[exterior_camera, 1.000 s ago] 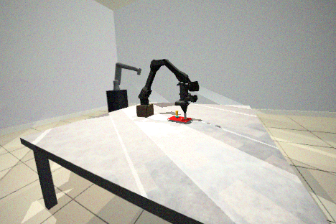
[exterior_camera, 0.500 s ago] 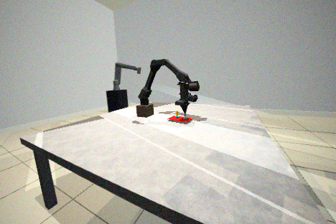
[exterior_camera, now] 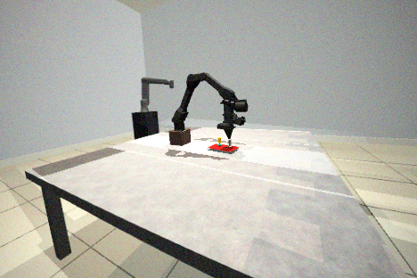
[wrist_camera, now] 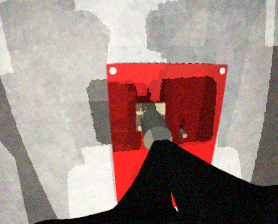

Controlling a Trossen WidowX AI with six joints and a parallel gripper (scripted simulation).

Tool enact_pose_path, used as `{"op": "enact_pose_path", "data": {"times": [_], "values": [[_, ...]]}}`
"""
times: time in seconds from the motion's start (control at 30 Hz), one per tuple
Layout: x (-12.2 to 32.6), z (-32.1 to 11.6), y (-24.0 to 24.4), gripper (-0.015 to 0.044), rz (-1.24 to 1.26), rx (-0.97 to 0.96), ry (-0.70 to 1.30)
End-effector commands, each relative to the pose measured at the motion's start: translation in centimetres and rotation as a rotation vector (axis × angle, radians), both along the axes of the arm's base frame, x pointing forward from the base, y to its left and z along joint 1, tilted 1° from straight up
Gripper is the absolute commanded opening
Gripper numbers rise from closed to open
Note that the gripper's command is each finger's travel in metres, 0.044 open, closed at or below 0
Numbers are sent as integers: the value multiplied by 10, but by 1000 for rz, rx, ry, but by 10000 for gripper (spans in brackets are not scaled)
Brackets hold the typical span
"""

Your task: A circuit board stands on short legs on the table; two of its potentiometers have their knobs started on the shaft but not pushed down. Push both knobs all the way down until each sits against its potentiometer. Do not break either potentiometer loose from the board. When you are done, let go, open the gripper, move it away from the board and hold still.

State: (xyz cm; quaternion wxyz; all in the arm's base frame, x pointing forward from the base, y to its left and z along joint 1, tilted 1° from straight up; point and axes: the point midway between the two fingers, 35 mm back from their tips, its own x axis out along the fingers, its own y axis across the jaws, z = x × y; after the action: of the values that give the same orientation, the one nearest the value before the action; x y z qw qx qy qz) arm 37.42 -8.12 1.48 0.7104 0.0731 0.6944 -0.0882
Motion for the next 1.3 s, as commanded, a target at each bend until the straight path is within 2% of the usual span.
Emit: {"op": "enact_pose_path", "data": {"times": [0.0, 0.03, 0.33, 0.6, 0.87, 1.27], "values": [[2, 9, 0, 0, -4, 1, -8], [2, 10, 0, 0, -4, 1, -8], [-2, 4, 0, 236, 0, 0, -2], [-86, 30, 14, 440, -2, 1, 2], [-174, 27, 31, 440, -4, 3, 6], [-176, 27, 32, 440, -4, 3, 6]]}}
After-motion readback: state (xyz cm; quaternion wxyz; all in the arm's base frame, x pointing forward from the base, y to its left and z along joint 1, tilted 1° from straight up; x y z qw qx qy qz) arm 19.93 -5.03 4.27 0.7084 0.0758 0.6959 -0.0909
